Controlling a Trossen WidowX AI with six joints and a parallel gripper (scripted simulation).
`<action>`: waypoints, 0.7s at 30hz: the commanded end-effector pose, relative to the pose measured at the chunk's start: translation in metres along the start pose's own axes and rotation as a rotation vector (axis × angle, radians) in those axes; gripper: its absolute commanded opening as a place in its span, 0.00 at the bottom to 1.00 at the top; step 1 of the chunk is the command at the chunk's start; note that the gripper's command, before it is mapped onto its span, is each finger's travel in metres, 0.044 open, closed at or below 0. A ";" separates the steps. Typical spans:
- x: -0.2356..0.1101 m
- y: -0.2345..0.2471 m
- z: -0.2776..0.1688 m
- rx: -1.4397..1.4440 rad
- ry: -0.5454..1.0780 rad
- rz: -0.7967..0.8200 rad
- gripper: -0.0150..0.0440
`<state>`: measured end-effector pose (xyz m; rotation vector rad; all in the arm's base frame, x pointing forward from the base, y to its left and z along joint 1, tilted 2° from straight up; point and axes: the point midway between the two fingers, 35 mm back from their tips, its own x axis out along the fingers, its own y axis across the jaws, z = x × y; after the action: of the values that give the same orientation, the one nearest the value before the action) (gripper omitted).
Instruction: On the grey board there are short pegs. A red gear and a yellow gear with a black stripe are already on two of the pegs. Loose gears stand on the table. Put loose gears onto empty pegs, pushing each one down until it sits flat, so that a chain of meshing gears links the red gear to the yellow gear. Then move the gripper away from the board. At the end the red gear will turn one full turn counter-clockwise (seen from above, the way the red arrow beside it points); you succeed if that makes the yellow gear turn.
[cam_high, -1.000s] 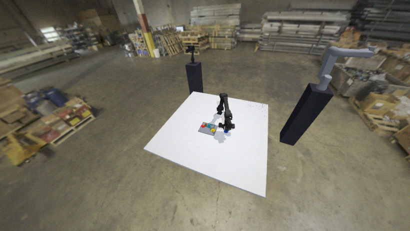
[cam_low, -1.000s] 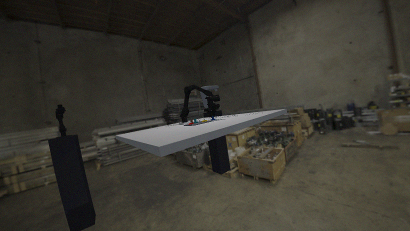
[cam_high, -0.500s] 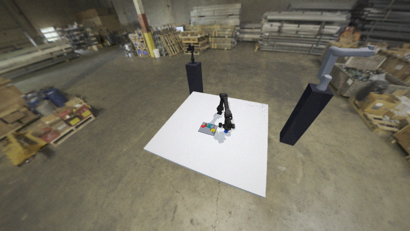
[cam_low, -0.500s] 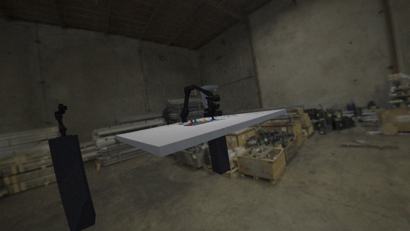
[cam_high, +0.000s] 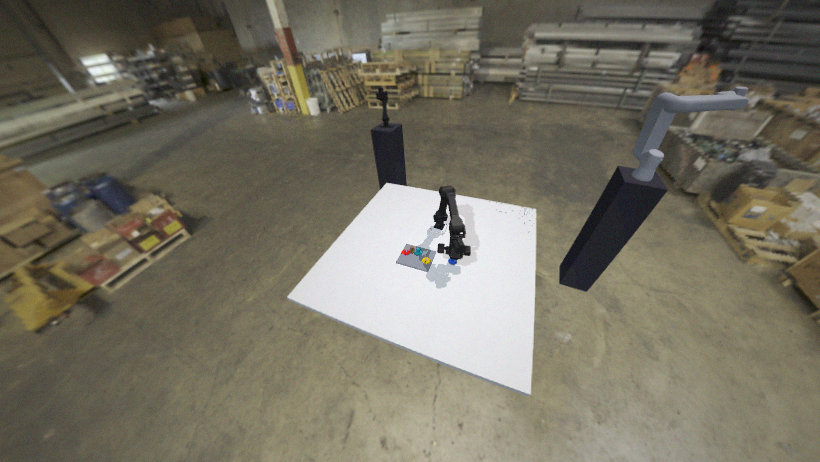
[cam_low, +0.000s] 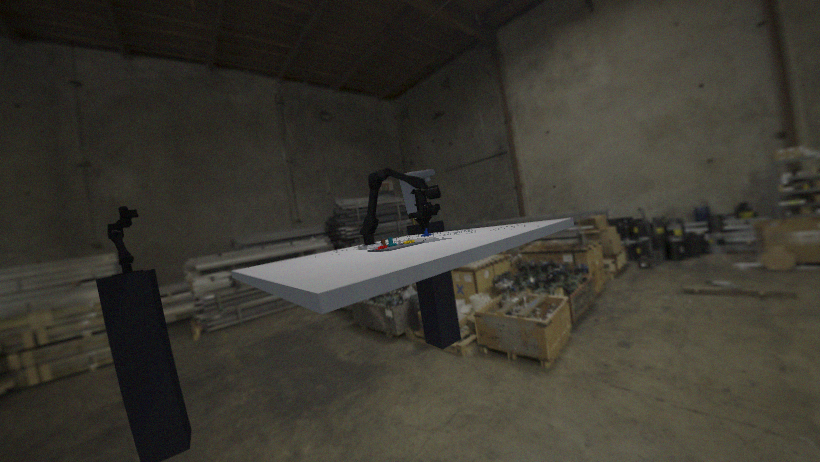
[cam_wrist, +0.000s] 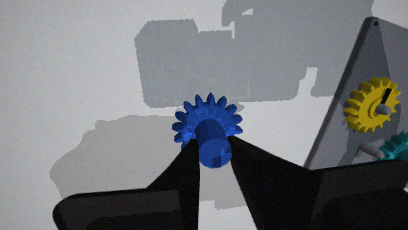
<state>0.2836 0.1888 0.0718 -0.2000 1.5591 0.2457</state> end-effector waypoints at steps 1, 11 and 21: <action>-0.009 0.000 0.003 -0.004 -0.006 -0.001 0.25; -0.028 0.001 0.006 -0.003 -0.006 0.000 0.25; -0.048 0.001 0.008 -0.003 -0.007 0.000 0.25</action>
<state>0.2901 0.1908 0.1126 -0.1990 1.5574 0.2458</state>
